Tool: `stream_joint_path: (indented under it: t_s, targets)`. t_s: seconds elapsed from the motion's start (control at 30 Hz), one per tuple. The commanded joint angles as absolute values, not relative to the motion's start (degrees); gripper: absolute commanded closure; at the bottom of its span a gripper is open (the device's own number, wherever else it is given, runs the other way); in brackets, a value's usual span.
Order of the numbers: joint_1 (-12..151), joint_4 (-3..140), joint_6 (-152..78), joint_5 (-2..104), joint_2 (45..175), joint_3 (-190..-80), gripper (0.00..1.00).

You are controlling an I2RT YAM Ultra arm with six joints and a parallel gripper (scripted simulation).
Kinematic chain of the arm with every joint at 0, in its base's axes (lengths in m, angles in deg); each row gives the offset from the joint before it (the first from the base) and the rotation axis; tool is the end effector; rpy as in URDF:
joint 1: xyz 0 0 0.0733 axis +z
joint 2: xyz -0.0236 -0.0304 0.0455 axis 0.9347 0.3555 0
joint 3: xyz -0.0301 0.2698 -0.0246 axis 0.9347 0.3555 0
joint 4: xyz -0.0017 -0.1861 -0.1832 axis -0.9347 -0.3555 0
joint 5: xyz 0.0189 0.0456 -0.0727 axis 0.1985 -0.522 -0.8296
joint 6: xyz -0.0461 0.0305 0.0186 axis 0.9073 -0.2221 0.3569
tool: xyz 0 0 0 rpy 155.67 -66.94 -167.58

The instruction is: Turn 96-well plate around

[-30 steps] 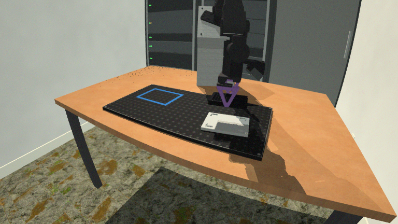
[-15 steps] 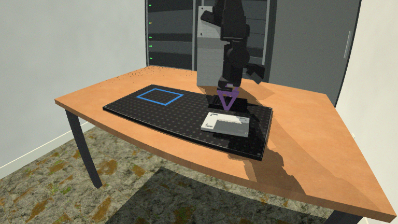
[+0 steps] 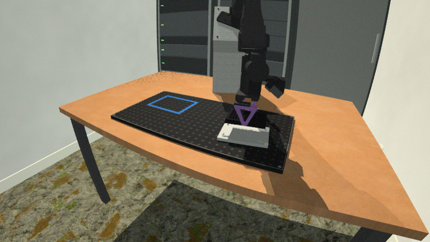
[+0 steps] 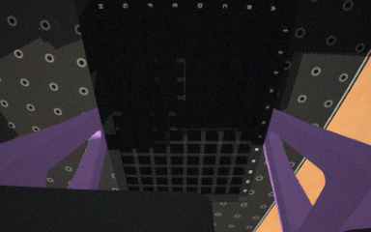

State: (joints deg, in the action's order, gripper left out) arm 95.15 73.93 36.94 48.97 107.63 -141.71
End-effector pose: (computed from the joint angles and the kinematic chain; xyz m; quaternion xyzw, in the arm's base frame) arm 0.3692 0.1800 0.2528 -0.6866 0.5802 -0.1885 0.3955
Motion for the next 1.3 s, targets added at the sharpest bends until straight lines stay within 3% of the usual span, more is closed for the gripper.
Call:
stream_joint_path:
  t_s: [0.0,1.27]
  targets:
    - [94.6,75.3,37.1,49.5,108.3,-143.4,1.00]
    - [94.7,78.0,37.3,49.7,114.3,-146.0,1.00]
